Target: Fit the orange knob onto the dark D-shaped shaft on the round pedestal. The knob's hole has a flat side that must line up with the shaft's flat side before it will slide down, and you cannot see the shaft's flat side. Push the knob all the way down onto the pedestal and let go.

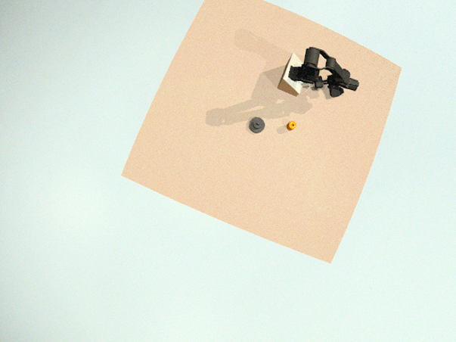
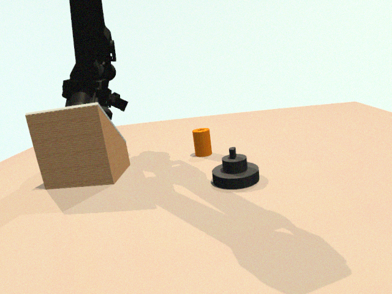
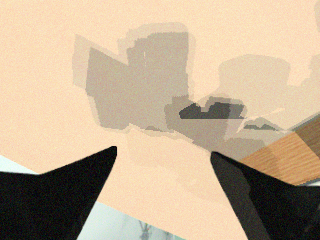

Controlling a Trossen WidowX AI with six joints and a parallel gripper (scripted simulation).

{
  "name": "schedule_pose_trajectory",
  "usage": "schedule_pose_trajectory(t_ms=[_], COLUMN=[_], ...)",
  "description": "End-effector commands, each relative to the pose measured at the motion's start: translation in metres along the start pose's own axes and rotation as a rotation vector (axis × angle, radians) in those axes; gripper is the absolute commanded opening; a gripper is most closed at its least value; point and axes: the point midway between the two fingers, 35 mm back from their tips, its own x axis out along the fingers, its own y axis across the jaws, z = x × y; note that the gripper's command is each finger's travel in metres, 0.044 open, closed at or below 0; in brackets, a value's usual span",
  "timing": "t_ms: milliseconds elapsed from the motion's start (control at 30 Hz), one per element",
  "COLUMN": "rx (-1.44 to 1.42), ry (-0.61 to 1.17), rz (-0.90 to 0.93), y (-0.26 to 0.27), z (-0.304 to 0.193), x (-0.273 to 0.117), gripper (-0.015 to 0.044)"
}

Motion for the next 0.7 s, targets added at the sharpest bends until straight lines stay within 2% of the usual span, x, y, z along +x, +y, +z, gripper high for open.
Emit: schedule_pose_trajectory(t_ms=[0, 133, 567, 667], rx=[0.409, 0.551, 0.558, 0.54], ry=[-0.226, -0.336, -0.341, -0.358], rz=[-0.101, -0.048, -0.044, -0.091], y=[0.014, 0.026, 0.027, 0.023], z=[0.0, 0.001, 0.001, 0.009], x=[-0.023, -0.037, -0.037, -0.034], gripper=[0.044, 0.044, 0.044, 0.044])
